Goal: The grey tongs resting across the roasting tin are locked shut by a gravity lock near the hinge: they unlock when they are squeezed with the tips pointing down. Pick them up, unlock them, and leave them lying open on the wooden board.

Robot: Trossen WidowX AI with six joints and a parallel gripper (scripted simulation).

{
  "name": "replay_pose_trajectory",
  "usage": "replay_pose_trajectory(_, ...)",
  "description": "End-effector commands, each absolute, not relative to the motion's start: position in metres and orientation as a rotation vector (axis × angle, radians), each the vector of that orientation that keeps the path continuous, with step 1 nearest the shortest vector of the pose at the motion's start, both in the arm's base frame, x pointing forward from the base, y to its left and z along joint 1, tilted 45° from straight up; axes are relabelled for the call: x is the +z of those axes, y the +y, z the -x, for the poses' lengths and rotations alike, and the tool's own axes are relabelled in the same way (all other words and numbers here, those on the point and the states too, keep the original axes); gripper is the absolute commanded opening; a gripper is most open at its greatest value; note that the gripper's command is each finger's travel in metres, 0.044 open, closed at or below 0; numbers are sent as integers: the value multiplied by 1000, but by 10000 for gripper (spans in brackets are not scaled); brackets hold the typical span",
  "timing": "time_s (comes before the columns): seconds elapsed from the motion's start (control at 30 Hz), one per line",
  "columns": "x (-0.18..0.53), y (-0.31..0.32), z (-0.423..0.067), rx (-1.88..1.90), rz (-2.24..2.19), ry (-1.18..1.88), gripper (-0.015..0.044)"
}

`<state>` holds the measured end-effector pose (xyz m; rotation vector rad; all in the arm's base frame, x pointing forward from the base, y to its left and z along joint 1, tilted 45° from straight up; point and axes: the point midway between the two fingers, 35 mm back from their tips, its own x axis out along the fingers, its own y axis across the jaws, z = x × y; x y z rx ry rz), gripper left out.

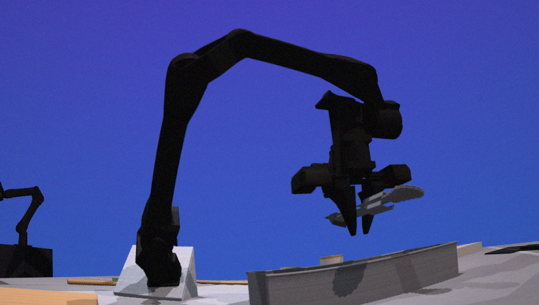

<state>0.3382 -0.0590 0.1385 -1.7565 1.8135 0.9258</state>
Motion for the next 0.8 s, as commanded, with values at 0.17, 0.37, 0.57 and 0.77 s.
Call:
replay_pose_trajectory(0.17,181,-92,-317,1098,1850,1756,-150)
replay_pose_trajectory(0.37,207,-113,-298,1212,1915,1717,-150)
replay_pose_trajectory(0.57,232,-132,-275,1329,1983,1678,-150)
replay_pose_trajectory(0.77,255,-148,-249,1435,2047,1640,-150)
